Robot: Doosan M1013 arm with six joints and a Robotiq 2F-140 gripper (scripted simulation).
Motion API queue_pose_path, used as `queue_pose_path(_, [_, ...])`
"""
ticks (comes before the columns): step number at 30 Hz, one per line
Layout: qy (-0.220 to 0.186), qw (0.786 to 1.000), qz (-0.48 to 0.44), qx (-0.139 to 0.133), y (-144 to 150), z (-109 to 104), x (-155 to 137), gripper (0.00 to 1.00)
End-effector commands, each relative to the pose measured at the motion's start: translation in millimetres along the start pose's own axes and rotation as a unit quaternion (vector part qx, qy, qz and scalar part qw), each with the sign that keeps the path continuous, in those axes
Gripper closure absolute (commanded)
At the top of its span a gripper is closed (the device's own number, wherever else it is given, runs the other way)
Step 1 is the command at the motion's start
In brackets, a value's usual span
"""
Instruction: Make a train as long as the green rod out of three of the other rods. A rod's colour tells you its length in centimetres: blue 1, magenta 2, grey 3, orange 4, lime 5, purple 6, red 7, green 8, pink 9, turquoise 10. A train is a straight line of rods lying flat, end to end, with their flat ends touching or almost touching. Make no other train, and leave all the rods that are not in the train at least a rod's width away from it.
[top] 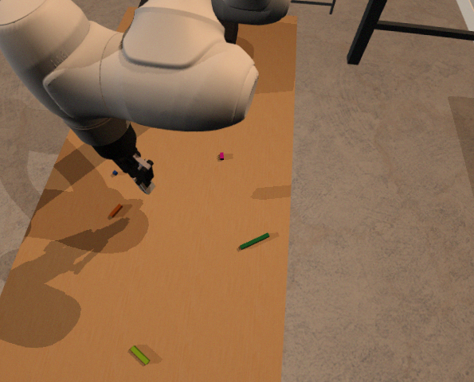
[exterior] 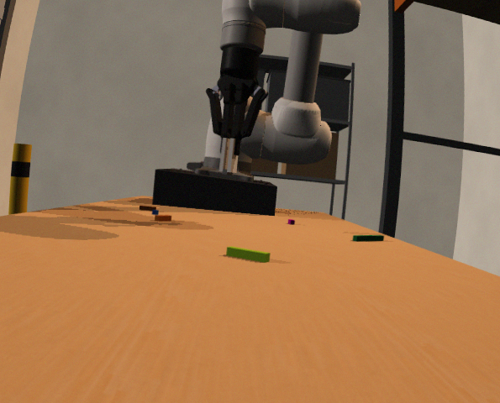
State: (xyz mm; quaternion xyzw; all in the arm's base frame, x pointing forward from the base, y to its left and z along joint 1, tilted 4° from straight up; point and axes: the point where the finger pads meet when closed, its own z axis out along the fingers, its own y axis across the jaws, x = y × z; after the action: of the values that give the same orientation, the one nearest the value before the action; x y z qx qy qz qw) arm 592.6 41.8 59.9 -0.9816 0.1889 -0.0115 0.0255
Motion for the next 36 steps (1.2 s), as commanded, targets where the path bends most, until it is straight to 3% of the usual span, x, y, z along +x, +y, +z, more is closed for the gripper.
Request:
queue_pose_path(1, [0.000,1.000,0.007,0.003,41,1,6,0.88])
queue_pose_path(13, [0.000,0.999,0.033,0.004,164,2,8,0.88])
queue_pose_path(36, [0.000,0.999,0.035,0.005,171,6,8,0.88])
